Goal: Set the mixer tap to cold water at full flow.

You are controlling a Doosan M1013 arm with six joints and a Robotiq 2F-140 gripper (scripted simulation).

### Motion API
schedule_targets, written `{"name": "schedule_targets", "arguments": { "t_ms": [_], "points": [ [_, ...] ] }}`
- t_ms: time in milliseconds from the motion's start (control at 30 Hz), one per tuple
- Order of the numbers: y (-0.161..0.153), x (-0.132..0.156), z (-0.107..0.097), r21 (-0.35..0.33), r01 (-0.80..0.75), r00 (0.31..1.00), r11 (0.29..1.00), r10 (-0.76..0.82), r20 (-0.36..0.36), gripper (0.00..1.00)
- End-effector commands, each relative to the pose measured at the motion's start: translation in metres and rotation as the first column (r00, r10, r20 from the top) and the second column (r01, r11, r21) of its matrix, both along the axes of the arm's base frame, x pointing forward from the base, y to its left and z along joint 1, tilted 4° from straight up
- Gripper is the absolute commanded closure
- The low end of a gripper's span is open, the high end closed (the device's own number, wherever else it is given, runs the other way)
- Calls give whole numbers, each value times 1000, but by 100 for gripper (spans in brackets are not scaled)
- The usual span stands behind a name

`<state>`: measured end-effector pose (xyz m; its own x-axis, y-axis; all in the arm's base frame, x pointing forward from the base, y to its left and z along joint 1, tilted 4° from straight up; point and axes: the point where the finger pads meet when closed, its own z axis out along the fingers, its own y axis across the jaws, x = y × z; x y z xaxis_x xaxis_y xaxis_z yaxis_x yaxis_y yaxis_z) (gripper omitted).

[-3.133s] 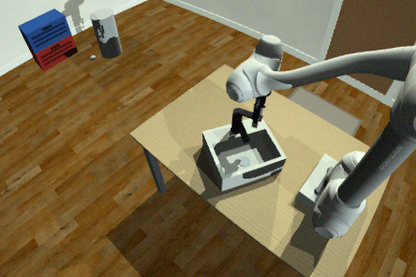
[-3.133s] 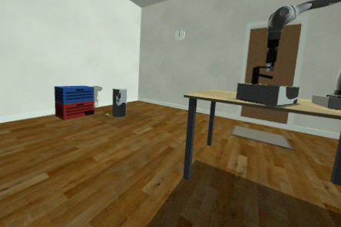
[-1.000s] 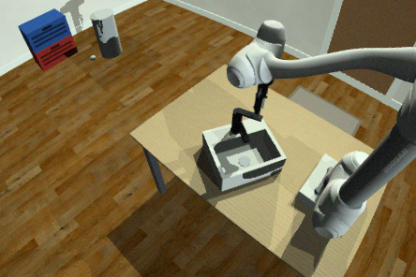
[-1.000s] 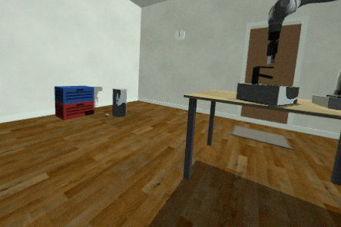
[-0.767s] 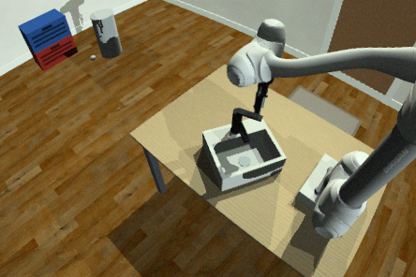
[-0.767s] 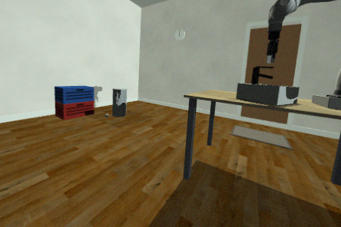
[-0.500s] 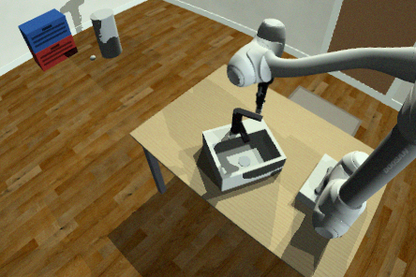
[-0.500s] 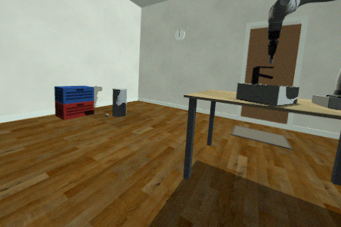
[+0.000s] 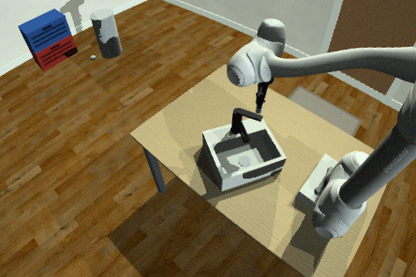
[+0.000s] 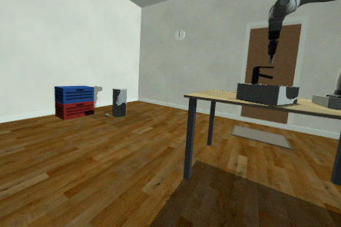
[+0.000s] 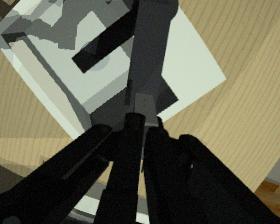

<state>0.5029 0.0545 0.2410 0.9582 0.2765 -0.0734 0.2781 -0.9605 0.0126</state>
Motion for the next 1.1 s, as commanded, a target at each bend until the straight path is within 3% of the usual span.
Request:
{"name": "schedule_targets", "arguments": {
  "t_ms": [0,633,833,1033,1067],
  "points": [
    [2,0,3,3,-6,1000,1000,6,3,100],
    [2,0,4,6,-56,998,998,56,2,100],
    [2,0,6,21,-269,963,963,269,-2,100],
    [2,1,10,46,-600,799,798,601,-3,100],
    [2,1,10,46,-600,799,798,601,-3,100]
  ]
}}
